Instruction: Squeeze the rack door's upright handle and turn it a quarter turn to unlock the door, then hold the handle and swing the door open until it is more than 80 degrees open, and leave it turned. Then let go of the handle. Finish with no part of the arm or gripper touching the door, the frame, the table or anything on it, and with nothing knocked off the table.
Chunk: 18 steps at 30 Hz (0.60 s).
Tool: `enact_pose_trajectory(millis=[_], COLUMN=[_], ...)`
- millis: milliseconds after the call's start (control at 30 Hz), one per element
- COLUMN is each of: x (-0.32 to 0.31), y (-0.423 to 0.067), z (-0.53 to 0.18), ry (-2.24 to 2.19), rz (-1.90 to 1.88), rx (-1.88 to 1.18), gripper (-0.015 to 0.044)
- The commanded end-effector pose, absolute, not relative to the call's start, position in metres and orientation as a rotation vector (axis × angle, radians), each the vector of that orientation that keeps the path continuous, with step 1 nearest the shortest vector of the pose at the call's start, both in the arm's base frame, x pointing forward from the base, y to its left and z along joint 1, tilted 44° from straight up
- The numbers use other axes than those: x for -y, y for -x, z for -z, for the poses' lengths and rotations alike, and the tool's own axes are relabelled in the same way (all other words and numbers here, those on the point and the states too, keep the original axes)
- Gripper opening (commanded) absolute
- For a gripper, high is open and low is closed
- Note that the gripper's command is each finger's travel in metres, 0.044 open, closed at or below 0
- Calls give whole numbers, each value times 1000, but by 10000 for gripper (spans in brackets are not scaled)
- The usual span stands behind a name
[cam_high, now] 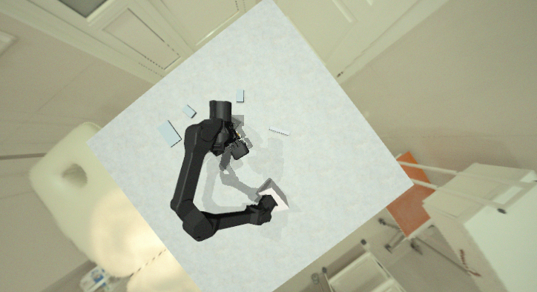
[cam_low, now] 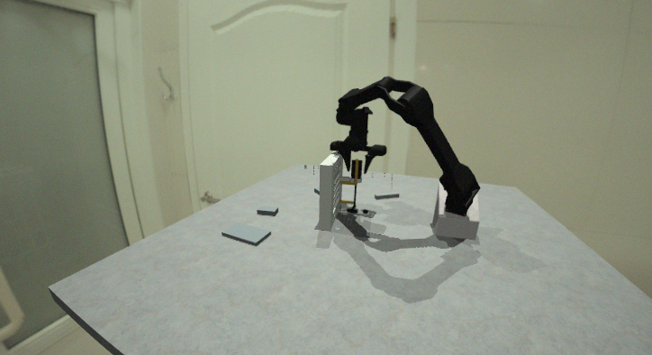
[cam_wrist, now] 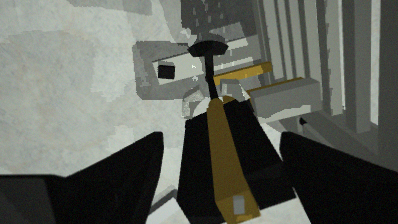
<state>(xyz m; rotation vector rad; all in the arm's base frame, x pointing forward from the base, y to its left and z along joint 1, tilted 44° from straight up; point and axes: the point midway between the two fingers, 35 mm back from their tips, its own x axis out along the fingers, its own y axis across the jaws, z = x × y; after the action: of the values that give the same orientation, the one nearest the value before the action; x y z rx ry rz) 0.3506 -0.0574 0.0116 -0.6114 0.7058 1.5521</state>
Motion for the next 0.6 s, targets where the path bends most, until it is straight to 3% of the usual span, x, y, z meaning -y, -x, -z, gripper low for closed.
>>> enact_pose_trajectory(millis=[0,167,433,567], x=[54,54,54,54], y=[-351,-351,-351,-351], z=[-12,-12,-12,-12], ry=[765,921,927,927], rz=[-1643,-1719,-1722,-1722], rx=[-543,-370,-363,-363], gripper=[282,282,282,255])
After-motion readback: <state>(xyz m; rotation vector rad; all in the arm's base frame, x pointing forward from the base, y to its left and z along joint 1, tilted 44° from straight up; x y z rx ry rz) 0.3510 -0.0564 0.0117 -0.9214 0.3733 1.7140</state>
